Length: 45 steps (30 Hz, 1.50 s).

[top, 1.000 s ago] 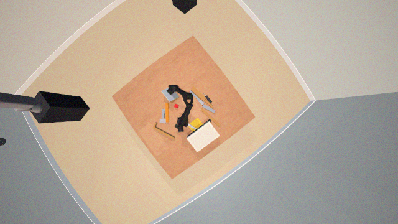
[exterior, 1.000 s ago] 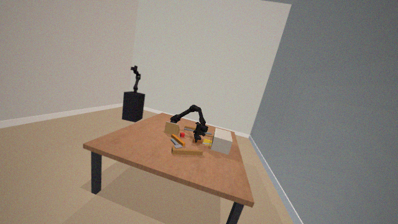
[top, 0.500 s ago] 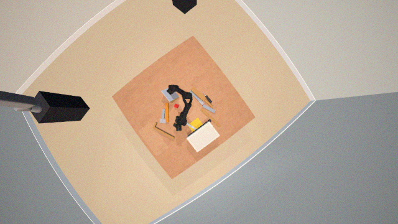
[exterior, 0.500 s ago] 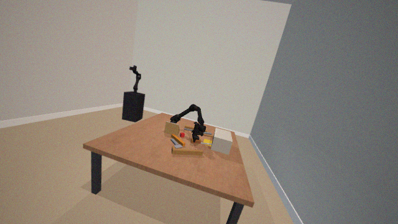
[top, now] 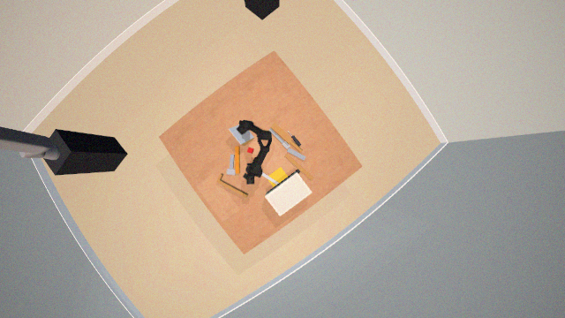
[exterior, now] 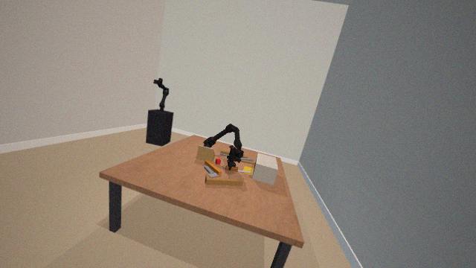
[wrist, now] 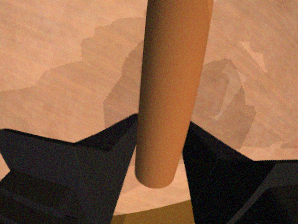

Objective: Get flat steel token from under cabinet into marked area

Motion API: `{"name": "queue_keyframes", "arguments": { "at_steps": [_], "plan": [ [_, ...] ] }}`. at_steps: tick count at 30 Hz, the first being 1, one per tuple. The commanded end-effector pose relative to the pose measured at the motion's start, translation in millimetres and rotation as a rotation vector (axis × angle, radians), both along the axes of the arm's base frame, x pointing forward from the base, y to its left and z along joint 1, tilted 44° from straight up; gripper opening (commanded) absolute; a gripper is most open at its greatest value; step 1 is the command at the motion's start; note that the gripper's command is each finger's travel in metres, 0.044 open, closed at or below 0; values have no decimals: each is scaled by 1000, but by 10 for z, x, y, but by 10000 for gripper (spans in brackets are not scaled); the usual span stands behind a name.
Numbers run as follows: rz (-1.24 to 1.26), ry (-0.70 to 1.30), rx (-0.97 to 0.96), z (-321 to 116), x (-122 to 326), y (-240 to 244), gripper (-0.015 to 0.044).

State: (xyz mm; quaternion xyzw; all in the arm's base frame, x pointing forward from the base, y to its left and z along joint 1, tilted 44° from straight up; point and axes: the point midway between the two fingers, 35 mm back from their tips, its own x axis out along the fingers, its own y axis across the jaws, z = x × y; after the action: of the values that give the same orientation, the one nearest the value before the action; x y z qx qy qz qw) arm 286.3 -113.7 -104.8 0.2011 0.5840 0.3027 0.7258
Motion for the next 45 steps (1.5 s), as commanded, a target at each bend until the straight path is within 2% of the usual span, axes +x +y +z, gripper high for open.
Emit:
{"name": "queue_keyframes", "arguments": {
  "at_steps": [1,32,45],
  "plan": [
    [-1,2,4,-24,-84,3,0],
    [-1,5,3,-190,-631,-67,0],
    [41,-35,-7,-162,-588,-91,0]
  ]
}}
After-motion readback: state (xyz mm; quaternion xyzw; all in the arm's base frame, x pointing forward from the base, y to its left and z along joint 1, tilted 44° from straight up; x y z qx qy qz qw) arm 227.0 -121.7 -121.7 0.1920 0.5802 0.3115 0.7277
